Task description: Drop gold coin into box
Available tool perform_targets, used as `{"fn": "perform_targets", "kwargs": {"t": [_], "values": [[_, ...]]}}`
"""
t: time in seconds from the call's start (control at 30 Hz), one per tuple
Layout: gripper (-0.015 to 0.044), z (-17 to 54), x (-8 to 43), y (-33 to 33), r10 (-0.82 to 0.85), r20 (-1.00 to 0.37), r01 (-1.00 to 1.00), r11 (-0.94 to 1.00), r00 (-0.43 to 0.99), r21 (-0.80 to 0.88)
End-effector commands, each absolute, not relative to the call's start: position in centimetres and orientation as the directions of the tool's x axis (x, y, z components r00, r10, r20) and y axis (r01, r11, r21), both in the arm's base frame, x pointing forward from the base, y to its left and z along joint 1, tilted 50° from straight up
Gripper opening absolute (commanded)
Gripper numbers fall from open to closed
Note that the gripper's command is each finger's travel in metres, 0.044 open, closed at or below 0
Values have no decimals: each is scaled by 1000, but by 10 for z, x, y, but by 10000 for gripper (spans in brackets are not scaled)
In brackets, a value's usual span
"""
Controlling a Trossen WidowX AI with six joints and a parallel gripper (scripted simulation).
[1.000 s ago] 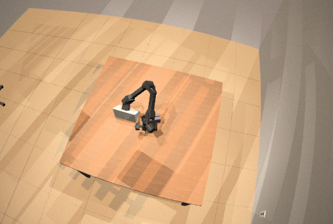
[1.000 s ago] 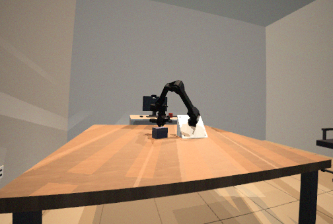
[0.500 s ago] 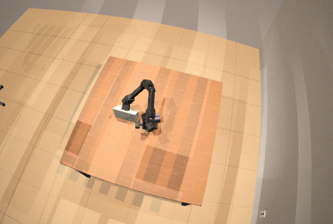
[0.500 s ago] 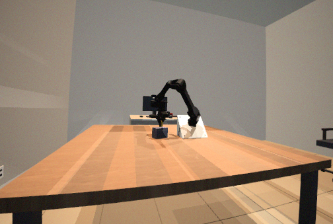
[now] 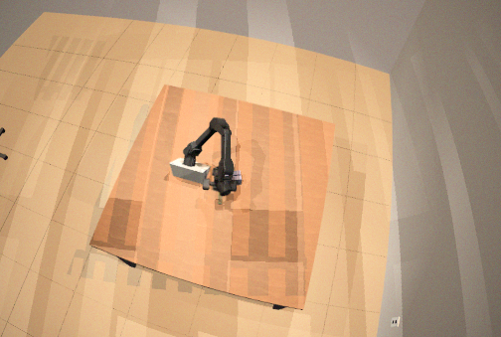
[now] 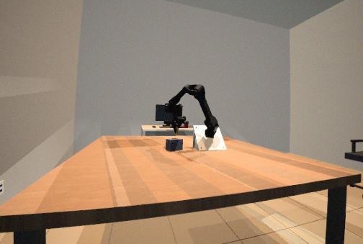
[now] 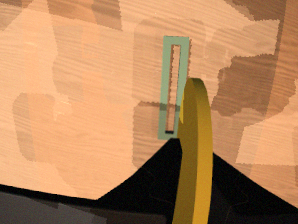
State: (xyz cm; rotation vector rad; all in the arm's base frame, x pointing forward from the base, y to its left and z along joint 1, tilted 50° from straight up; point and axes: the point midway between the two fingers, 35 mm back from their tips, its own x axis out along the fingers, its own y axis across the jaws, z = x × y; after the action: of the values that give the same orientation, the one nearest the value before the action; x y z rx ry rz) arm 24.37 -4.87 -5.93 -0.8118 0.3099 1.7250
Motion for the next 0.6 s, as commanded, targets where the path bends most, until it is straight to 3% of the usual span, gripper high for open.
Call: {"fn": "perform_targets", "kwargs": {"t": [0.0, 0.57], "values": [[0, -53, 245, -55, 741, -661, -923, -328, -119, -201], [0, -52, 244, -56, 741, -661, -986, -10, -120, 167]]}}
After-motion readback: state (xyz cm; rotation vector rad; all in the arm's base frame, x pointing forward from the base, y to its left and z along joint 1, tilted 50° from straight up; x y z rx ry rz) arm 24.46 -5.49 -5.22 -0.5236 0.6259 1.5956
